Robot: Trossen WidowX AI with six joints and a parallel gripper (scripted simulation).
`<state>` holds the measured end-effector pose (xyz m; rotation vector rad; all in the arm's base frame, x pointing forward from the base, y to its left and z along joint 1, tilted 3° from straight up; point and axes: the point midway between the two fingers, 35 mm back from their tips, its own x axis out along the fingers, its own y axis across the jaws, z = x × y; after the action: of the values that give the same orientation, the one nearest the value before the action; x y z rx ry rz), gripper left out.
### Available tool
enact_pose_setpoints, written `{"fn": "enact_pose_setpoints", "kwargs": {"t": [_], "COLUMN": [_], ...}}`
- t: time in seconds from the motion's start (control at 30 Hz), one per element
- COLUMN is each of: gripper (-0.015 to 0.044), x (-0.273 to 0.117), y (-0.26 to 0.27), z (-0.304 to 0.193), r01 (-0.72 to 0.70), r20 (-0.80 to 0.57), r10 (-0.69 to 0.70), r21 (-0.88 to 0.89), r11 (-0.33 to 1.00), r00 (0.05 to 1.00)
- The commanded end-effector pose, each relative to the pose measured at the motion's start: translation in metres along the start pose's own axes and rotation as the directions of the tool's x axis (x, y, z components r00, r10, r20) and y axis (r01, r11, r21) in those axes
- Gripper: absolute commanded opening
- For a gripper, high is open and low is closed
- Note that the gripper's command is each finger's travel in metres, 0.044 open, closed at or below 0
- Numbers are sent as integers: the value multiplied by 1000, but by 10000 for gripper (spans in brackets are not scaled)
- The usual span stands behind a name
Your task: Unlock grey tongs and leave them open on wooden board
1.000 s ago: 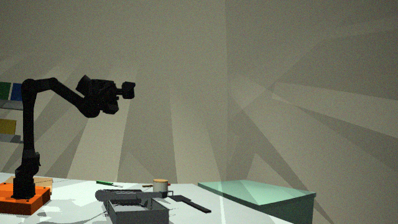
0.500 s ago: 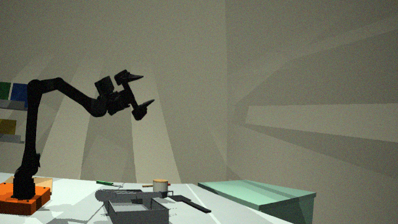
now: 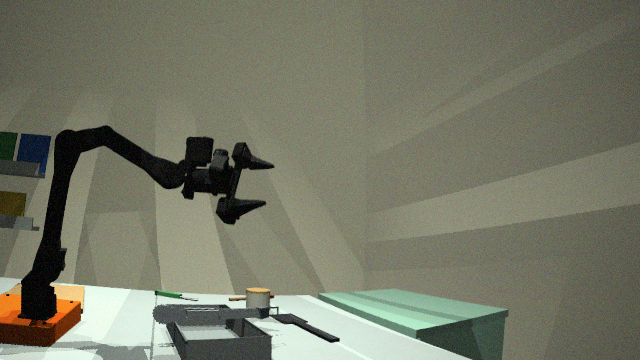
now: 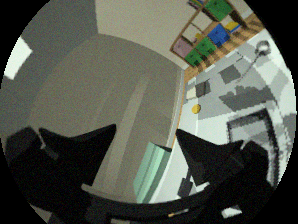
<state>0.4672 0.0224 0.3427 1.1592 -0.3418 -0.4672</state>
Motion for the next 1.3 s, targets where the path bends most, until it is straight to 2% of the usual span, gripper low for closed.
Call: {"fn": "enact_pose_setpoints", "kwargs": {"t": [0.0,0.3,0.43,0.6,0.77,0.93,1.27], "gripper": [440,440,440,440,440,440,440], "x": [23,16,5,-16,-44,-73,-75], "y": [-66,-134,-164,-197,-224,-239,-240], "z": [-38,-53,-53,-49,-40,-28,-27], "r01": [90,-50,-177,-369,-565,-710,-715], "r20": [-199,-321,-351,-368,-364,-346,-345], "r10": [-248,-527,-651,-788,-889,-936,-937], "r21": [-580,-884,-931,-909,-810,-675,-668], "r11": [810,464,318,193,156,201,205], "r00": [948,787,673,494,277,63,54]}}
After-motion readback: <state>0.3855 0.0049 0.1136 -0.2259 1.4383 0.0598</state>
